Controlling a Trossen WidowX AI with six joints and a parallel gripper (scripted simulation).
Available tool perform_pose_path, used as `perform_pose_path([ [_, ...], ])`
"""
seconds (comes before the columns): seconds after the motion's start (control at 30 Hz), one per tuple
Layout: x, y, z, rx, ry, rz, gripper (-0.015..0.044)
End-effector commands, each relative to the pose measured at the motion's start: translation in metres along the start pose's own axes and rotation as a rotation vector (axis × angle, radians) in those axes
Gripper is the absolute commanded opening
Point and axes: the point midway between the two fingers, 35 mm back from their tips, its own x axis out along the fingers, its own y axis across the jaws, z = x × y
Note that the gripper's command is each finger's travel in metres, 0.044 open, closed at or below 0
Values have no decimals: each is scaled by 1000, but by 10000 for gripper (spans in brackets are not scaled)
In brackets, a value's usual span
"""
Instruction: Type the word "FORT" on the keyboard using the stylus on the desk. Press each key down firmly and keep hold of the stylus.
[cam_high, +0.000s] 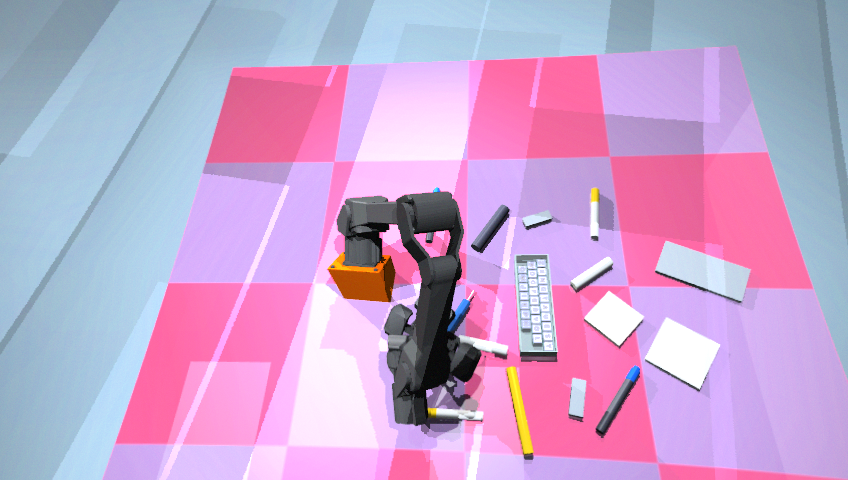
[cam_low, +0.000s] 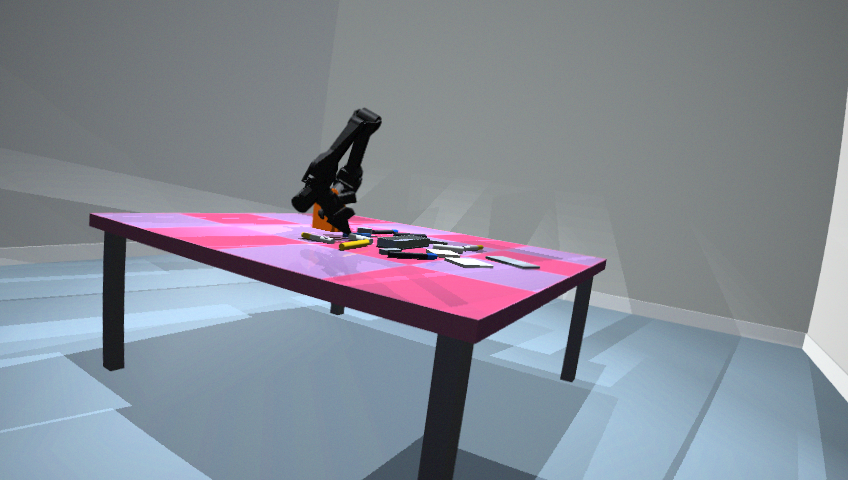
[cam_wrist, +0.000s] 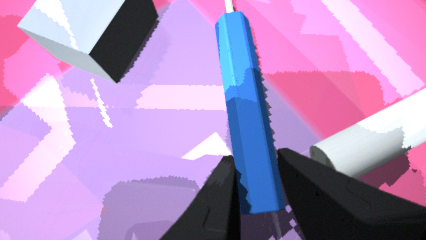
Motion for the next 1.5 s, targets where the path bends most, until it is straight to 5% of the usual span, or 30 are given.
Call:
perform_pose_path([
  [0.0,0,0,0,0,0,0,26],
  [0.17,0,0,0,0,0,0,150],
  [0.57,-45,0,37,10,-2,-1,150],
  [1.47,-7,0,71,6,165,5,150],
])
